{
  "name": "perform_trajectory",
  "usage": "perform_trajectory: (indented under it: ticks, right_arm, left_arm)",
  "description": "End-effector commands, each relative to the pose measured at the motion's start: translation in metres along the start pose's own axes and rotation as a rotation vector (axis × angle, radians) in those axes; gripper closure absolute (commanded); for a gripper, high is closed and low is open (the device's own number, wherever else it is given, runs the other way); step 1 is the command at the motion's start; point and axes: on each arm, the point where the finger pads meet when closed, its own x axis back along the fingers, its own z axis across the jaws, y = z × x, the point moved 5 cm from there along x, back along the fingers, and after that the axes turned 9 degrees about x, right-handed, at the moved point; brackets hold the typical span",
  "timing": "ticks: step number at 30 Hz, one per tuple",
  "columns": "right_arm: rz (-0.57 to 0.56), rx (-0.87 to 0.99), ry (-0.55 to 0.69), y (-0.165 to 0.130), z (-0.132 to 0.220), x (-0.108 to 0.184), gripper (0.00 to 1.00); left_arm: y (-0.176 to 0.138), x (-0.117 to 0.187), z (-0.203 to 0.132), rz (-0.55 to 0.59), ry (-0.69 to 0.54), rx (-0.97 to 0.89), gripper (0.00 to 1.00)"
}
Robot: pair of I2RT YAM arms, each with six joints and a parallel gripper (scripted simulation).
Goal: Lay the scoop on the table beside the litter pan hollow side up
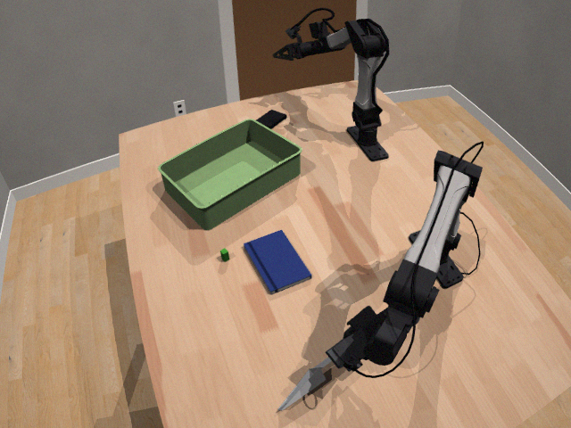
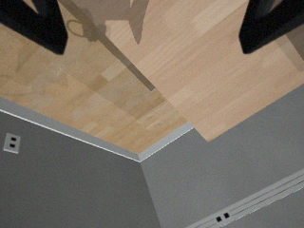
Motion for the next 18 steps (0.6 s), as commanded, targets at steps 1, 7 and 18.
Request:
perform_trajectory:
  ticks: [1, 7, 18]
  right_arm:
    - [-0.014, 0.022, -0.001, 0.007, 0.001, 0.002, 0.0]
    - [-0.014, 0.022, -0.001, 0.007, 0.001, 0.002, 0.0]
    - [-0.014, 0.022, -0.001, 0.007, 0.001, 0.002, 0.0]
  left_arm:
    - [-0.001, -0.011, 0.006, -0.021, -0.061, -0.005, 0.67]
    - [-0.006, -0.023, 0.006, 0.001, -0.052, -0.001, 0.67]
    - [-0.003, -0.035, 0.004, -0.004, -0.052, 0.003, 0.74]
